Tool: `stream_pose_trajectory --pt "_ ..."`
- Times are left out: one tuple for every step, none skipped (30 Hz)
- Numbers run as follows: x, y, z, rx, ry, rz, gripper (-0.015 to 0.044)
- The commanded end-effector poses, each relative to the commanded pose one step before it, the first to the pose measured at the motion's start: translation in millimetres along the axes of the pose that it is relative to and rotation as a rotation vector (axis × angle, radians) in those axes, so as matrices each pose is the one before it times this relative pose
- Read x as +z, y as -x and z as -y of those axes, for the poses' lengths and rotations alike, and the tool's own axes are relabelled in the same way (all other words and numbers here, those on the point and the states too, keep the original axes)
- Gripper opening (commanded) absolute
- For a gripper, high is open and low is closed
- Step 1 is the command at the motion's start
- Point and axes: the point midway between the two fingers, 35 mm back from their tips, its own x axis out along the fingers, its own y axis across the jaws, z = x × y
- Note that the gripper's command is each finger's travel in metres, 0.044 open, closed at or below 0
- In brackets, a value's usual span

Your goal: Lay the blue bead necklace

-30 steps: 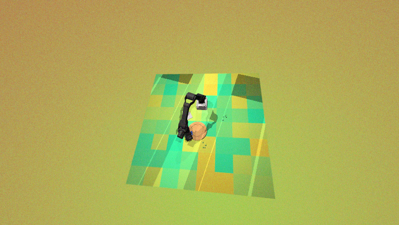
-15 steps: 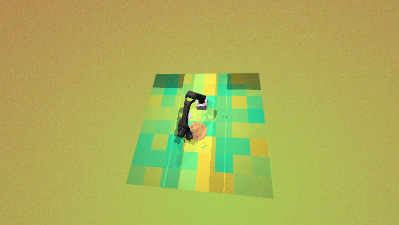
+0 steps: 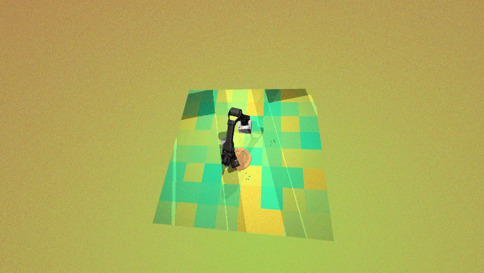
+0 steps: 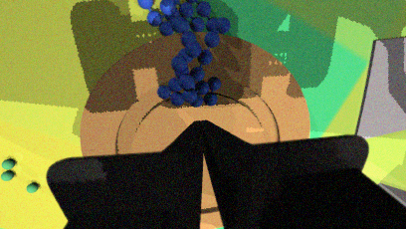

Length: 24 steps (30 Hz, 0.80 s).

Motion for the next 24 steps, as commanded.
stream_pose_trajectory --pt "-4.55 1.47 -0.46 0.00754 -0.0040 0.00421 0.0000" --pt "0.02 -0.83 -0.02 0.00000 0.0000 0.00000 0.0000" --pt "0.02 -1.37 -0.03 0.00000 0.0000 -0.00001 0.0000" --pt "0.02 -1.67 -0.03 0.00000 0.0000 -0.00001 0.0000" --pt "0.02 -1.66 -0.02 0.00000 0.0000 -0.00001 0.0000" --pt "0.01 -1.66 -0.01 -0.00001 0.0000 -0.00001 0.0000" --pt "0.01 -1.66 -0.01 -0.00001 0.0000 -0.00001 0.0000" --pt "0.00 -1.66 0.00 -0.00001 0.0000 -0.00001 0.0000" --pt "0.00 -1.66 0.01 -0.00001 0.0000 -0.00001 0.0000" --pt "-0.01 -1.66 0.02 -0.00001 0.0000 -0.00001 0.0000" --pt "-0.02 -1.65 0.02 -0.00001 0.0000 -0.00001 0.0000" --pt "-0.02 -1.65 0.03 -0.00001 0.0000 -0.00001 0.0000" --pt "-0.03 -1.65 0.04 -0.00001 0.0000 -0.00001 0.0000" --pt "-0.03 -1.65 0.05 -0.00001 0.0000 -0.00001 0.0000" --pt "-0.03 -1.35 0.04 -0.00001 0.0000 -0.00001 0.0000" --pt "-0.02 -0.81 0.03 -0.00001 0.0000 -0.00001 0.0000" --pt "-0.01 -0.27 0.01 0.00000 0.0000 0.00000 0.0000" --pt "0.00 0.00 0.00 0.00000 0.0000 0.00000 0.0000" --pt "0.00 0.00 0.00 0.00000 0.0000 0.00000 0.0000" --pt "0.45 3.19 0.00 -0.00067 0.0036 0.00098 0.0026" --pt "0.00 0.00 0.00 0.00000 0.0000 0.00000 0.0052" --pt "0.00 0.00 0.00 0.00000 0.0000 0.00000 0.0079" --pt "0.00 0.00 0.00 0.00000 0.0000 0.00000 0.0105" --pt "0.00 0.00 0.00 0.00000 0.0000 0.00000 0.0131"
